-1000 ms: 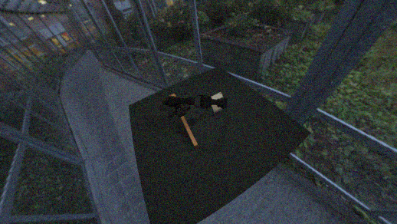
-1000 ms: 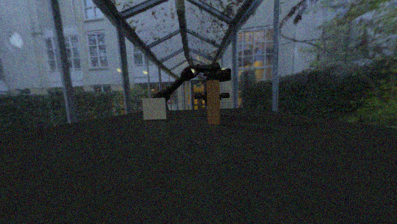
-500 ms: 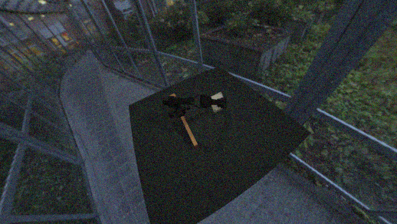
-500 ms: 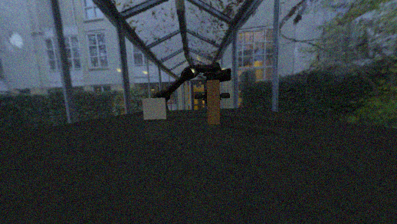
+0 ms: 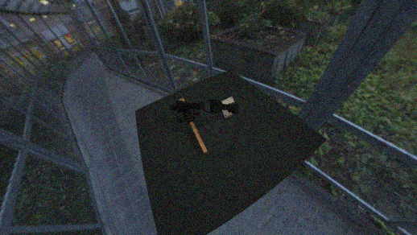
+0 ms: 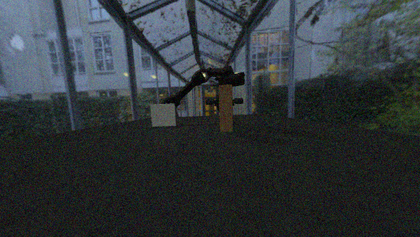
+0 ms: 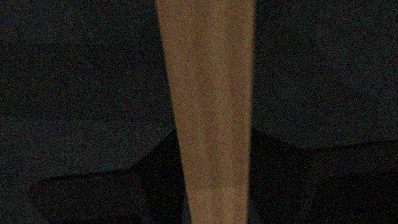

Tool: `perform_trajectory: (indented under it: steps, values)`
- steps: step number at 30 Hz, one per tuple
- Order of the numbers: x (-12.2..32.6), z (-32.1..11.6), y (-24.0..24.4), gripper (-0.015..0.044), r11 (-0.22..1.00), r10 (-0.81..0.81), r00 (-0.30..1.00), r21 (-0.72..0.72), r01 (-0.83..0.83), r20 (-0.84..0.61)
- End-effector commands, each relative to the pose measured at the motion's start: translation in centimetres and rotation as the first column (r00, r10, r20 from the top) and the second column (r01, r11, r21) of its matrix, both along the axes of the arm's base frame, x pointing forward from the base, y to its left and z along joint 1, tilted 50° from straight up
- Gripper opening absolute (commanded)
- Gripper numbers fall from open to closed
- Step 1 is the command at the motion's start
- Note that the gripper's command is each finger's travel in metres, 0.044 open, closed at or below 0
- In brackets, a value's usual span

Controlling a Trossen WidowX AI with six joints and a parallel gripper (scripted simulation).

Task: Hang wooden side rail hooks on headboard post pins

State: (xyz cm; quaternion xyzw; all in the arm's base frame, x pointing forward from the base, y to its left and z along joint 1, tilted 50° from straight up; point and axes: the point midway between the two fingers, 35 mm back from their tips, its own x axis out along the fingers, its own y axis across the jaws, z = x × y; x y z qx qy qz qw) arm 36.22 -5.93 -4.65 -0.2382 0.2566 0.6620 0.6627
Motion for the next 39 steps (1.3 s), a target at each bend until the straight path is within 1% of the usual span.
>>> perform_trajectory:
  steps: [1, 39]
  values:
    - [-0.12, -0.03, -0.53, 0.0, 1.0, -0.01, 1.0, -0.002, 0.01, 0.002]
    - [-0.04, -0.35, -0.74, 0.0, 1.0, -0.01, 1.0, -0.002, 0.01, 0.002]
